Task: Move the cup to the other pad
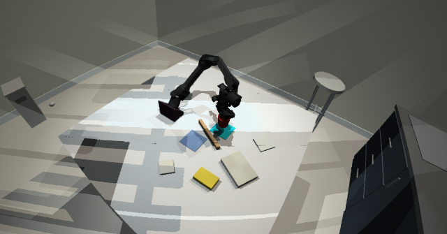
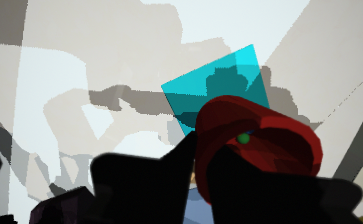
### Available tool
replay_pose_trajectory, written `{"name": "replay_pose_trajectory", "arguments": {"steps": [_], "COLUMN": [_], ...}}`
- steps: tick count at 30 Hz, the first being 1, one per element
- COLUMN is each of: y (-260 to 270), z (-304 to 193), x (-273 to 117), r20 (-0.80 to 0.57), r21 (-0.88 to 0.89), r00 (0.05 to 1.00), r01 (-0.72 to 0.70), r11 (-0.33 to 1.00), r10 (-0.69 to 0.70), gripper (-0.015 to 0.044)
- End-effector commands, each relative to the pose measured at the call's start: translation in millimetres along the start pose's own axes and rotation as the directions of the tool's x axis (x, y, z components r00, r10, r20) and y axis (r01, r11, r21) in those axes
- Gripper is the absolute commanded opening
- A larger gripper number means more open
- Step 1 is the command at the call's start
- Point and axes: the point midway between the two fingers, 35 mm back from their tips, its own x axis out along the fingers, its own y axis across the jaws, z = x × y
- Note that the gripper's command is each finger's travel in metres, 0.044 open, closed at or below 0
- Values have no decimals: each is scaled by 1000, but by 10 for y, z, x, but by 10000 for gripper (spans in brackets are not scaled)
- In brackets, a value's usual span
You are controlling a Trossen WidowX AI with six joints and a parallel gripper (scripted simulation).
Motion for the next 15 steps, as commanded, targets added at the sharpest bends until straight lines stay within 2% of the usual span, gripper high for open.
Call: {"name": "replay_pose_trajectory", "arguments": {"steps": [1, 15], "y": [4, 4], "z": [2, 7], "x": [53, 237], "r20": [4, 5], "r21": [3, 3], "r00": [1000, 1000], "r01": [-1, -1], "r11": [1000, 1000], "r10": [1, 1], "gripper": [0, 0]}}
